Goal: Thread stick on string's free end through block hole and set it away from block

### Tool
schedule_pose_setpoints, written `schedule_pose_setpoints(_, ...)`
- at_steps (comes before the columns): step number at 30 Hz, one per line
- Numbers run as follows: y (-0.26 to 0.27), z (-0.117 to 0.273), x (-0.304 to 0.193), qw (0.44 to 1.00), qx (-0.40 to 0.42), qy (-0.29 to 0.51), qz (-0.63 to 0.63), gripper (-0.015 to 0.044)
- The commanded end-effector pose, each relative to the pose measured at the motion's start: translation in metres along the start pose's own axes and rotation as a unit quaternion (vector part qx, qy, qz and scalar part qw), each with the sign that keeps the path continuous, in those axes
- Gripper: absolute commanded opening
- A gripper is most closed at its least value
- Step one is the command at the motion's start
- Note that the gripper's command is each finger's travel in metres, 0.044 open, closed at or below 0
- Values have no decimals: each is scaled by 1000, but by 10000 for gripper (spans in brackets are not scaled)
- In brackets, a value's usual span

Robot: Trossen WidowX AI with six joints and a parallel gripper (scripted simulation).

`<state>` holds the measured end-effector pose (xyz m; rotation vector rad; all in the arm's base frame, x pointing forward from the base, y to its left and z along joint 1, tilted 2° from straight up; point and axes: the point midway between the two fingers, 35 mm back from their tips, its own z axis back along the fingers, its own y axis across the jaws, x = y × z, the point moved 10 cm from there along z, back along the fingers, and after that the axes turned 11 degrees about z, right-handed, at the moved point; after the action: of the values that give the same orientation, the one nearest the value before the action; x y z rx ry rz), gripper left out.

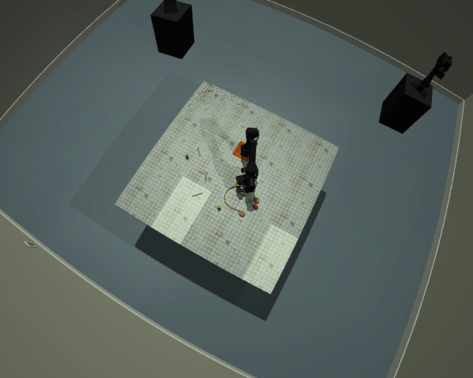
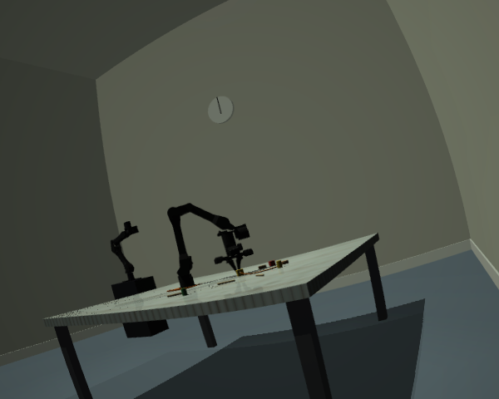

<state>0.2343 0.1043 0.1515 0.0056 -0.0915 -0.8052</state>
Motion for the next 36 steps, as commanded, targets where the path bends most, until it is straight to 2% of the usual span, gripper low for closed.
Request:
schedule_pose_setpoints(1, 0, 1, -6, 1000, -1, -1, -1, 0)
schedule_pose_setpoints(36, 9, 5, -53, 1000, 6, 0, 1, 0)
